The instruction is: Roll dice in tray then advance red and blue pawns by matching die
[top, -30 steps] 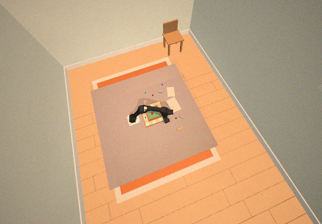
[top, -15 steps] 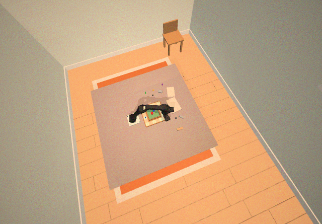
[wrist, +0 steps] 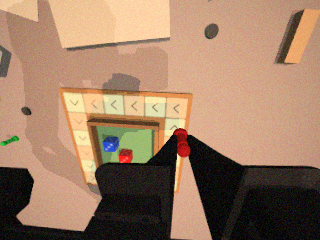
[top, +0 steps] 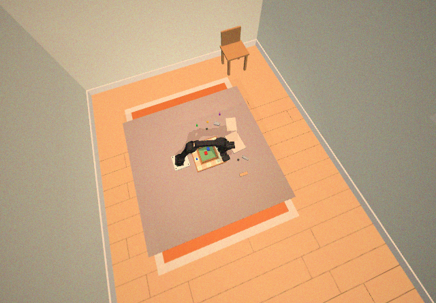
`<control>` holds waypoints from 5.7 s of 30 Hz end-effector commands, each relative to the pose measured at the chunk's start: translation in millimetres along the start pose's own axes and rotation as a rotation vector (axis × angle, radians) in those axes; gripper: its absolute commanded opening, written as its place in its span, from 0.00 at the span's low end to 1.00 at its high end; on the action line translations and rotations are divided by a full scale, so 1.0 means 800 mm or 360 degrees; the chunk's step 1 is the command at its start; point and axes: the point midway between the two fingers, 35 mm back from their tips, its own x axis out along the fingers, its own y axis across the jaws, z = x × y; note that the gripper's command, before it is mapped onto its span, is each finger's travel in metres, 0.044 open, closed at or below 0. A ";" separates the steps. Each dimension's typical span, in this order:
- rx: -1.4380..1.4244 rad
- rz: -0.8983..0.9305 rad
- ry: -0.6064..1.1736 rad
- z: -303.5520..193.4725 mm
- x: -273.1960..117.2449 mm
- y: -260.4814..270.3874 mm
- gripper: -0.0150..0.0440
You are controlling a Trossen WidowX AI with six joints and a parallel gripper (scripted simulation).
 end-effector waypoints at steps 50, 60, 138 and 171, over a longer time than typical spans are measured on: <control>-0.0002 0.0026 0.0003 0.007 0.144 0.164 0.25; -0.0009 0.0022 -0.0011 0.009 0.147 0.164 0.34; 0.0623 0.0014 0.0037 -0.275 0.131 0.125 0.59; 0.0624 0.0014 0.0036 -0.270 0.129 0.123 0.25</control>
